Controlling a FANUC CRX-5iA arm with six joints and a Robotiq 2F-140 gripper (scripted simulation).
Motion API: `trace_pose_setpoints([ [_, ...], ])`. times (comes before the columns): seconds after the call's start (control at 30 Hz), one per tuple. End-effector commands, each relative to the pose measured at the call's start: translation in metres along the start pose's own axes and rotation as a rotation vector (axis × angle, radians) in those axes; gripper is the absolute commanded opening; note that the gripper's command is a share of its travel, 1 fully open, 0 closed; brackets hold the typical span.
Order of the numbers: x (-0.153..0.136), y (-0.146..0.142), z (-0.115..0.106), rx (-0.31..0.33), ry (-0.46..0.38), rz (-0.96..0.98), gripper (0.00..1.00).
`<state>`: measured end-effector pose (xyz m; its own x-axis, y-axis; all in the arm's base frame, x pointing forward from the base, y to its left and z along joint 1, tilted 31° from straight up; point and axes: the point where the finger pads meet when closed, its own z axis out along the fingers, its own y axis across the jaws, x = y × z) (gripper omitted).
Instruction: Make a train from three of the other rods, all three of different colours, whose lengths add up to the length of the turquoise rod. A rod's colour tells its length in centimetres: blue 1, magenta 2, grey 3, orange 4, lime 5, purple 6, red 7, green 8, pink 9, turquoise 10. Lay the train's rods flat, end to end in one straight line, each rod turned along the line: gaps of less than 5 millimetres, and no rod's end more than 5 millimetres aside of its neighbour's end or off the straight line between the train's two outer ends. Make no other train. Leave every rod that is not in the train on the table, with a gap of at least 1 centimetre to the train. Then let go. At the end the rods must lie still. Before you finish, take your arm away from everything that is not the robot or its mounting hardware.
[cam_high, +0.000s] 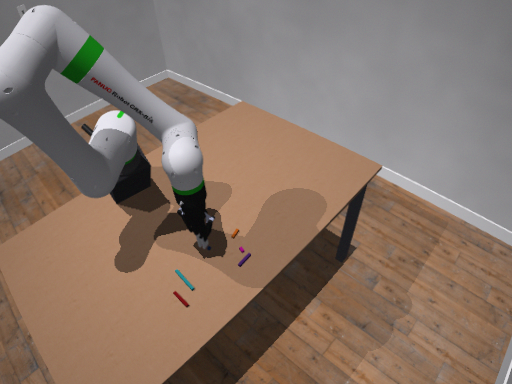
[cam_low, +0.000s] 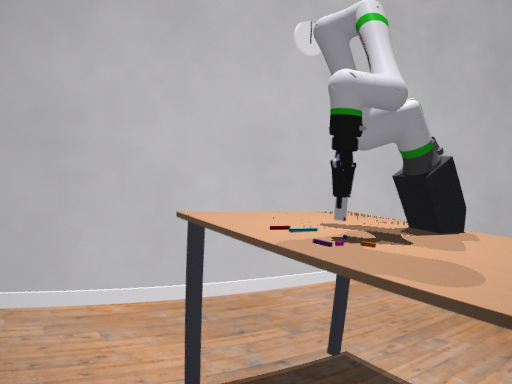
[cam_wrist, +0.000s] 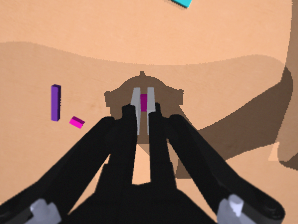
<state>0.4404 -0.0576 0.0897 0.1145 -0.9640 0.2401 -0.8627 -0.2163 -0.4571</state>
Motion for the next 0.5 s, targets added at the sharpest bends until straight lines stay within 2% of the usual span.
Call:
trace_pose_setpoints([
  [0.0, 0.001, -0.002, 0.020, 0.003, 0.002, 0.000, 0.03],
  [0.27, 0.001, -0.002, 0.034, 0.003, 0.002, 0.000, 0.03],
  [0.47, 0.001, -0.002, 0.037, 0.003, 0.002, 0.000, 0.03],
])
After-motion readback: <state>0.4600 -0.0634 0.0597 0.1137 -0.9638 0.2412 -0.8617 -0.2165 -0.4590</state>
